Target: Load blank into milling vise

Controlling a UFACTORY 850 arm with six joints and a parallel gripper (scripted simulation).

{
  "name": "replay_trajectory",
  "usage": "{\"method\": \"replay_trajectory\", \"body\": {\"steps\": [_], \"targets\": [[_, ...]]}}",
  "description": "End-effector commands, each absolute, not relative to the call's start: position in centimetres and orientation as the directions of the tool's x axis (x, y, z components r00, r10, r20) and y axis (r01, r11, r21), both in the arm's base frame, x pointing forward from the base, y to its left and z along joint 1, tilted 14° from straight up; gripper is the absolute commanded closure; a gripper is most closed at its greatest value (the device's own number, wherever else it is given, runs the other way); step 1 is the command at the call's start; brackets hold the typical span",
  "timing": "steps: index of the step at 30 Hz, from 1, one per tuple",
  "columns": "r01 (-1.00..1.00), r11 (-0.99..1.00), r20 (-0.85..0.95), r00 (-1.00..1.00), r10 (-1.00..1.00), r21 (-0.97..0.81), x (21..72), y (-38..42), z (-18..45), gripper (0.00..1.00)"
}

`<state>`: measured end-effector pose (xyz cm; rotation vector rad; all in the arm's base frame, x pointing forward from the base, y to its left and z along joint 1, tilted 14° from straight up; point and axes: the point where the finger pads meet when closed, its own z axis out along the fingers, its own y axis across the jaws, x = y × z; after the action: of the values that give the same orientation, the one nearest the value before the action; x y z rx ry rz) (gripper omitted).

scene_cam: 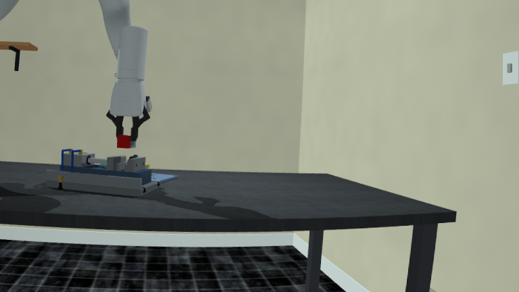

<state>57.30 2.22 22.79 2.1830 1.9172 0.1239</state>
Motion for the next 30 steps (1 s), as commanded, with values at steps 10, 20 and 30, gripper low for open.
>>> {"method": "replay_trajectory", "body": {"steps": [10,20,30], "targets": [[0.966,-0.115,-0.089,0.139,0.986,0.231,57.7,2.1,21.1,1.0],[0.966,-0.115,-0.089,0.139,0.986,0.231,58.0,2.0,20.0,1.0],[0.966,-0.115,-0.089,0.139,0.986,0.231,58.0,2.0,20.0,1.0]]}}
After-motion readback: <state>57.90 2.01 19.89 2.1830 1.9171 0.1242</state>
